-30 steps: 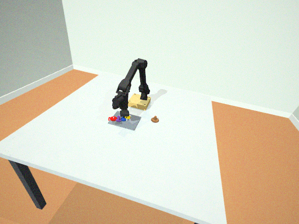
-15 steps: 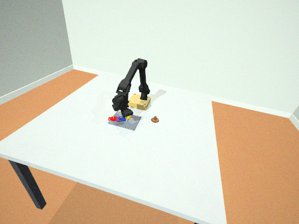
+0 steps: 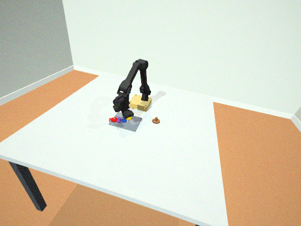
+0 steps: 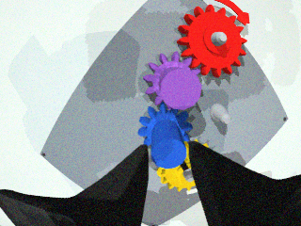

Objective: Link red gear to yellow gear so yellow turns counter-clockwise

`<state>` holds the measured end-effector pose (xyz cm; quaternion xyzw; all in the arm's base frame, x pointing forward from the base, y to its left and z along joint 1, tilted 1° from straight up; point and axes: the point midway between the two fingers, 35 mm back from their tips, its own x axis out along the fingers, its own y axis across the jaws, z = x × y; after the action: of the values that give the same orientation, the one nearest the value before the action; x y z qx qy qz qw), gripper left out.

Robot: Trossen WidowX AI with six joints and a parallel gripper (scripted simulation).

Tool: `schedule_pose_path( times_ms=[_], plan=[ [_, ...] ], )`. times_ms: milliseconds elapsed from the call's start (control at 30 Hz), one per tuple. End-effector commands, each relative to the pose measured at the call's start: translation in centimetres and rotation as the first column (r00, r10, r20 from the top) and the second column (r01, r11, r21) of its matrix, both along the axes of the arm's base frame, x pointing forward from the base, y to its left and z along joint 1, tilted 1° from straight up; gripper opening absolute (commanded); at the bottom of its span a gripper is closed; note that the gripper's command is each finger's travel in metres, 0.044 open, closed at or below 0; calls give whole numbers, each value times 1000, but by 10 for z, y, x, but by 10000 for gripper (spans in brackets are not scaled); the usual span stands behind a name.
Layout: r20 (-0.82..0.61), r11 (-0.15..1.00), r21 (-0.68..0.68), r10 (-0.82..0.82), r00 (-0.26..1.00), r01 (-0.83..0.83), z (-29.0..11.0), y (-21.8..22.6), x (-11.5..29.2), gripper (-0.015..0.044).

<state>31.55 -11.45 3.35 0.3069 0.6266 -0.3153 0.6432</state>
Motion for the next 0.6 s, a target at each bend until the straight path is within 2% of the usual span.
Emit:
schedule_pose_path(
  times_ms=[0,233,333,367,500,567],
  plan=[
    [4,999,-1,-48,999,48,6,0,1,140],
    [6,990,1,-143,990,143,47,0,0,140],
    [6,989,1,-146,989,146,49,0,0,140],
    [-5,992,4,-128,992,128,42,1,-1,166],
    [-5,992,4,-128,992,128,87,3,-6,271],
    [-5,992,4,-128,992,128,90,3,-6,324]
  ],
)
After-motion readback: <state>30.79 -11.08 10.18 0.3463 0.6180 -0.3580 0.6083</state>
